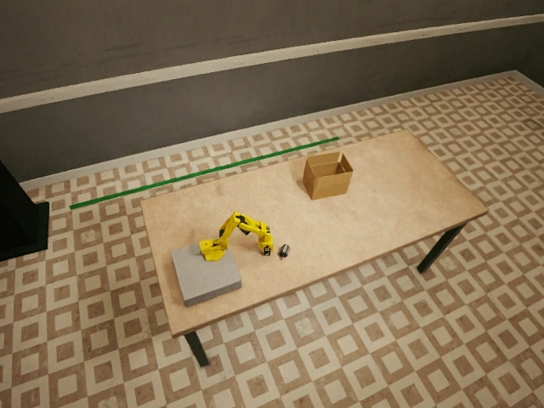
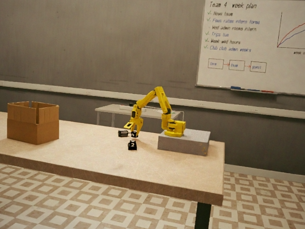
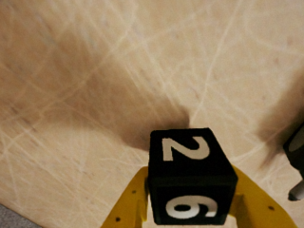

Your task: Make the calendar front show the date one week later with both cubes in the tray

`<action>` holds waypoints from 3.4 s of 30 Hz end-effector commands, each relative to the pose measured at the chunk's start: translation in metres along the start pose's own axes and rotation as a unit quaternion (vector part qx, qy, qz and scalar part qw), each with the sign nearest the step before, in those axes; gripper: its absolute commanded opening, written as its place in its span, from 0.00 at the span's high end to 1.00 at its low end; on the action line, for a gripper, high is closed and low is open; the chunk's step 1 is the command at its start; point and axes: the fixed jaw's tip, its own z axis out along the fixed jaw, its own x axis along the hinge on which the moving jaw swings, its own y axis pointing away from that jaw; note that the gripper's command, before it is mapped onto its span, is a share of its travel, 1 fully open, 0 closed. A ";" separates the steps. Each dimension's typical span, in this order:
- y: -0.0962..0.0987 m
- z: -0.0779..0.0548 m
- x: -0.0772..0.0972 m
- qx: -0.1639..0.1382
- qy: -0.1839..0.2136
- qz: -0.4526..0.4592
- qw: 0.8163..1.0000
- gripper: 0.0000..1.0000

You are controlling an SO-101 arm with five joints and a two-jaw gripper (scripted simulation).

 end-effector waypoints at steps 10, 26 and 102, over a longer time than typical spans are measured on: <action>0.004 0.009 0.001 -0.008 0.001 -0.002 1.000 1.00; 0.004 0.013 0.001 -0.008 0.001 -0.002 1.000 1.00; 0.001 -0.040 0.001 -0.008 0.000 -0.002 1.000 0.64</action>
